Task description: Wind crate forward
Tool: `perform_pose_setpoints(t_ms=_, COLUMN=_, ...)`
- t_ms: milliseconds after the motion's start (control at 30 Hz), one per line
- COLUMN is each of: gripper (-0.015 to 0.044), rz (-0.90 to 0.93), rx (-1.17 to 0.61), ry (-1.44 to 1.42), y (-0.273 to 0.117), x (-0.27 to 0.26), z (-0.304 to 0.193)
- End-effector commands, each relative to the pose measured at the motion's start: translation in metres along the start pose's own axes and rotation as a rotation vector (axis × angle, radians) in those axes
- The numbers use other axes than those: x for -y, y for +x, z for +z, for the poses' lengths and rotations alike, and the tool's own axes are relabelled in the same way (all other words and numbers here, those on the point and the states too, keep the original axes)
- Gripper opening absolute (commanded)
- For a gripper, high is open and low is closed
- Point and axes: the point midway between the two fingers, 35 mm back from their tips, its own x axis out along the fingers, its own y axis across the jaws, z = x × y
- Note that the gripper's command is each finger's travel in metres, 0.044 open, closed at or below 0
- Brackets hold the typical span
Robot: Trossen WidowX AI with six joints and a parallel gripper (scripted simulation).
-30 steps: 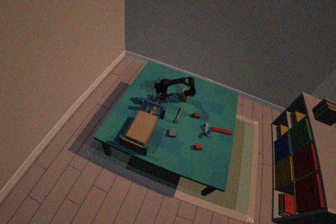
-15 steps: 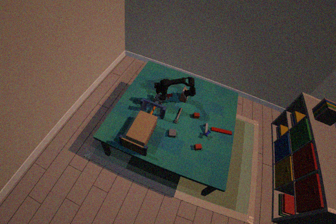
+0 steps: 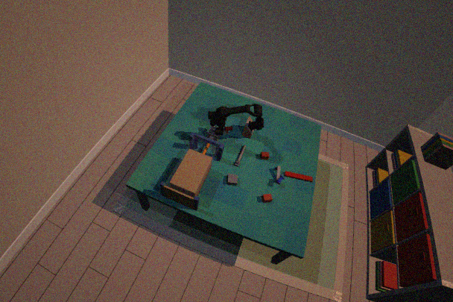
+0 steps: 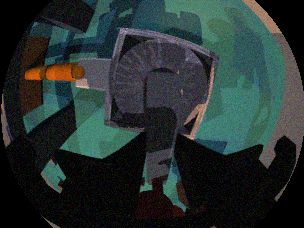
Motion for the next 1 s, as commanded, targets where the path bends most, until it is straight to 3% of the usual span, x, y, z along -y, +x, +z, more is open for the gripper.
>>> perform_pose_setpoints(t_ms=0, gripper=0.0, rz=-0.008, rx=-0.003, ry=0.012, y=0.004, x=-0.0007, z=0.0006)
perform_pose_setpoints(t_ms=967, gripper=0.0, rz=-0.014, rx=-0.002, ry=-0.063, y=0.0034, x=0.0022, z=0.0009)
